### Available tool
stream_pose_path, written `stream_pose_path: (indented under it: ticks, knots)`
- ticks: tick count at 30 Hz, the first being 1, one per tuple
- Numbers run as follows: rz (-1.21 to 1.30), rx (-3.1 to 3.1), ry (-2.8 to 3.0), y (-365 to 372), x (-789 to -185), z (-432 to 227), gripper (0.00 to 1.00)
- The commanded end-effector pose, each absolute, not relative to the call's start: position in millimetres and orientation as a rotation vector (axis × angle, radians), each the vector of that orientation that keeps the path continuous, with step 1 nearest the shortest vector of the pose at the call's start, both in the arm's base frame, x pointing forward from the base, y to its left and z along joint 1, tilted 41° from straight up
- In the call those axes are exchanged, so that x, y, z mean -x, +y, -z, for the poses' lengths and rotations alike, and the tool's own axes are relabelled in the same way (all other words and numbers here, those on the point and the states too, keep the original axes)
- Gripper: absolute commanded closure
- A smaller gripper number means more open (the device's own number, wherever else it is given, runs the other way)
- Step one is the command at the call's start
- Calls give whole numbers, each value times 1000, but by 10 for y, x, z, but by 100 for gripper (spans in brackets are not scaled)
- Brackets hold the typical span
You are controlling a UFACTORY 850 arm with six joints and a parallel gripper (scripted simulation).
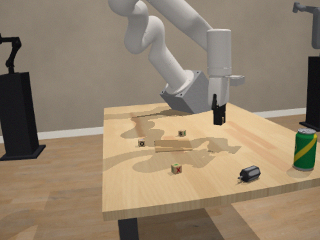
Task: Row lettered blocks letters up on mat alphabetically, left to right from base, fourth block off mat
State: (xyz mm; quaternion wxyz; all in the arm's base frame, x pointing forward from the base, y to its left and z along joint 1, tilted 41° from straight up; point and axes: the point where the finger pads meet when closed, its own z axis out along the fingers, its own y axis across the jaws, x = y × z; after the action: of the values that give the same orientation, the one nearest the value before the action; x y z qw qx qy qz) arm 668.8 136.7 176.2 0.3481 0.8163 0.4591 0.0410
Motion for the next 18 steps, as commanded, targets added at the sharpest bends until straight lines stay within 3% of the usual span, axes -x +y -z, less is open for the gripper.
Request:
stream_pose_path:
  ticks: [1, 18]
  knots:
    - [-186, -2188, 1045, 1227, -6619, -1841, 77]
    - [-400, -2411, 494, 709, -6290, -2051, 77]
